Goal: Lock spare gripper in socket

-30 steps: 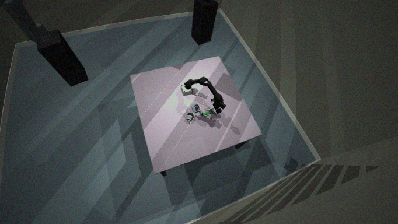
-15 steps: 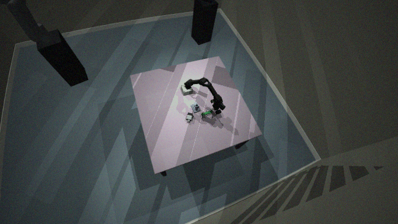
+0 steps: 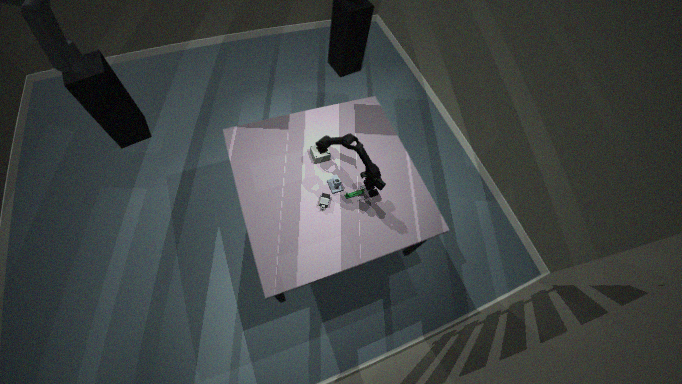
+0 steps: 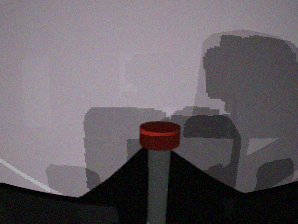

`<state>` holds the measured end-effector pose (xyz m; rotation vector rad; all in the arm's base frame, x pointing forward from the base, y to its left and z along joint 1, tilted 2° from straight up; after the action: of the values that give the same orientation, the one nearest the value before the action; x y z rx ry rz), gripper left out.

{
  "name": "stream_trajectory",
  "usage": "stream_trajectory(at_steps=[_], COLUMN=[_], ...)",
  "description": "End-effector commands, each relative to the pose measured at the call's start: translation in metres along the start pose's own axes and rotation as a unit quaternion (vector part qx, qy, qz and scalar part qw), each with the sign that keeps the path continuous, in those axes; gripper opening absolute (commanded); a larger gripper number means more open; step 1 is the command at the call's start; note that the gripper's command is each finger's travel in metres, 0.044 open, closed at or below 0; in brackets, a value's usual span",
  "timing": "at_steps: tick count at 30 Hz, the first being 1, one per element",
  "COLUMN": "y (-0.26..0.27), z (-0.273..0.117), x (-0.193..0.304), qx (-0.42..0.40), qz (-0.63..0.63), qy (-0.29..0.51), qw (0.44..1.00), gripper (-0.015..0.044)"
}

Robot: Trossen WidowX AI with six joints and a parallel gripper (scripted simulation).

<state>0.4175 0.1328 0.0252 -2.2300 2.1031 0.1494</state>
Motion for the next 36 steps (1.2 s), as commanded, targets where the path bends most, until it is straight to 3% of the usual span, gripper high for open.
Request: stream_trajectory(at_steps=[1, 4, 12, 36], y=[0.0, 0.0, 0.0, 0.002], z=[0.001, 0.001, 0.0, -0.045], x=[0.0, 0.0, 0.0, -0.005], qx=[0.001, 0.001, 0.001, -0.005], qz=[-0.001, -0.001, 0.0, 0.001], qy=[0.0, 0.0, 0.0, 0.001], qw=[1.0, 1.0, 1.0, 1.0], gripper=[0.0, 0.0, 0.02, 0.02])
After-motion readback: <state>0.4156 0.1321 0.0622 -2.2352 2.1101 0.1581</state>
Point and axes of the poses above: the point midway between the two fingers, 35 mm back from their tips, its own z axis out along the fingers, its own y axis across the jaws, x = y × z, the point moved 5 cm from there along -z, back along the fingers, and after that the axes turned 14 degrees about -z, right-handed, at the moved point
